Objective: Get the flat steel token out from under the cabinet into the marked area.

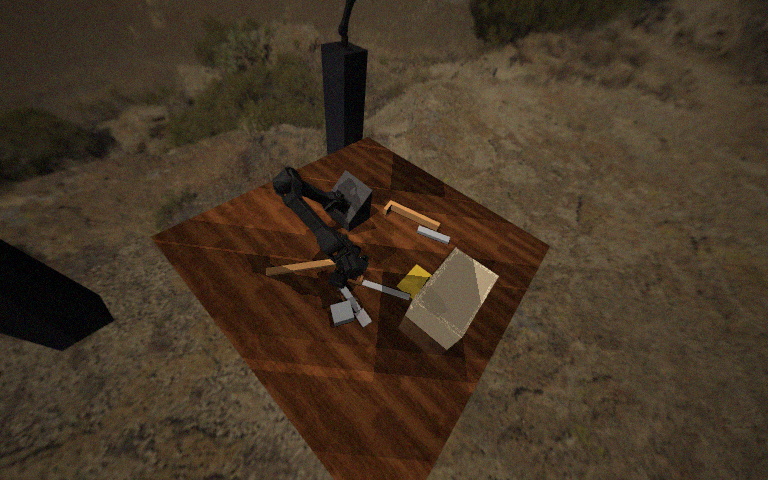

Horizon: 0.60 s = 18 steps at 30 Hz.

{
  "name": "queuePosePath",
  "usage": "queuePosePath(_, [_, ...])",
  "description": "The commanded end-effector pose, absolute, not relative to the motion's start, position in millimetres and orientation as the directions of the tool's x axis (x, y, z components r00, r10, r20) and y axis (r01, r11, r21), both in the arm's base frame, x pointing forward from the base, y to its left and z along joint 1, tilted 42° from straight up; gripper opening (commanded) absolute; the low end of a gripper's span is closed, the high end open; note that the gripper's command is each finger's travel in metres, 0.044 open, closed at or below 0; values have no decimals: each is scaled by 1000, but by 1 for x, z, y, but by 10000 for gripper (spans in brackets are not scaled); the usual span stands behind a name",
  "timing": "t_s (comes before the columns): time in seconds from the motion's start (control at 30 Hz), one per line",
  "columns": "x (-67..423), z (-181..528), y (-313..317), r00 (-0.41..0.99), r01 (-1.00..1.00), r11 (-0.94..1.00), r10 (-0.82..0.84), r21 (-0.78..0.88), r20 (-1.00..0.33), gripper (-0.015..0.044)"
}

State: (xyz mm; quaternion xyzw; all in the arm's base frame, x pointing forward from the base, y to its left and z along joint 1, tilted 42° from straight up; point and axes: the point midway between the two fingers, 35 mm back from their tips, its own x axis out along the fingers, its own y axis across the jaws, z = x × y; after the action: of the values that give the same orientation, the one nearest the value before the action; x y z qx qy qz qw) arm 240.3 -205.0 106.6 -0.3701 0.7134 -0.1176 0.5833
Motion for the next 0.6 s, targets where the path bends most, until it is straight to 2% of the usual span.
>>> queuePosePath(0.0, [240,107,-205,-46,-391,698,-665,-599,-745,200])
queuePosePath(0.1, [240,107,-205,-46,-391,699,-665,-599,-745,200])
queuePosePath(0.2, [240,106,-205,-41,-391,694,-669,-604,-742,270])
queuePosePath(0.57, [241,106,-207,-41,-387,696,-669,-605,-742,270])
